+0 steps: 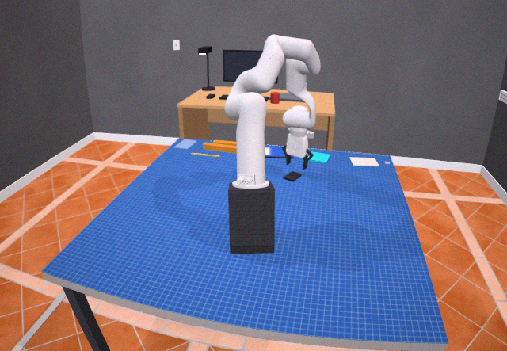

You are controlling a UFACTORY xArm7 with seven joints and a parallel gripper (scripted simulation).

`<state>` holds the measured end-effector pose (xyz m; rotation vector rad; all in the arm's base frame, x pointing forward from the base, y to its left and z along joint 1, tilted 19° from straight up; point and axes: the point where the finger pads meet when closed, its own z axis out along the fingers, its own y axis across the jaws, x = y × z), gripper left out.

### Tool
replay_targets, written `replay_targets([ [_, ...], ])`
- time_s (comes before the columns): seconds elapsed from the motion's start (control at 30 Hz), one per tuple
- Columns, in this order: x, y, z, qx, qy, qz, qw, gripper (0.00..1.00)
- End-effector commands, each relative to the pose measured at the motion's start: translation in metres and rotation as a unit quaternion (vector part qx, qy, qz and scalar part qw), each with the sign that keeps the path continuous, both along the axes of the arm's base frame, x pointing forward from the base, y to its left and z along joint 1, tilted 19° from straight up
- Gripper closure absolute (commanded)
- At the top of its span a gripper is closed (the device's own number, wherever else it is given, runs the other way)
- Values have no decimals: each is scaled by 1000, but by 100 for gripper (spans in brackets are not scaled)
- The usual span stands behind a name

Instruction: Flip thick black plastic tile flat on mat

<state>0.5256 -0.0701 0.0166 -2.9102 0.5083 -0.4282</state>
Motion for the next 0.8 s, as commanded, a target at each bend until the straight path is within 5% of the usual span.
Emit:
replay_targets([
  [0.0,-1,-1,8,0,-1,0,1000,0],
  [0.77,-6,-3,24,0,-1,0,1000,0],
])
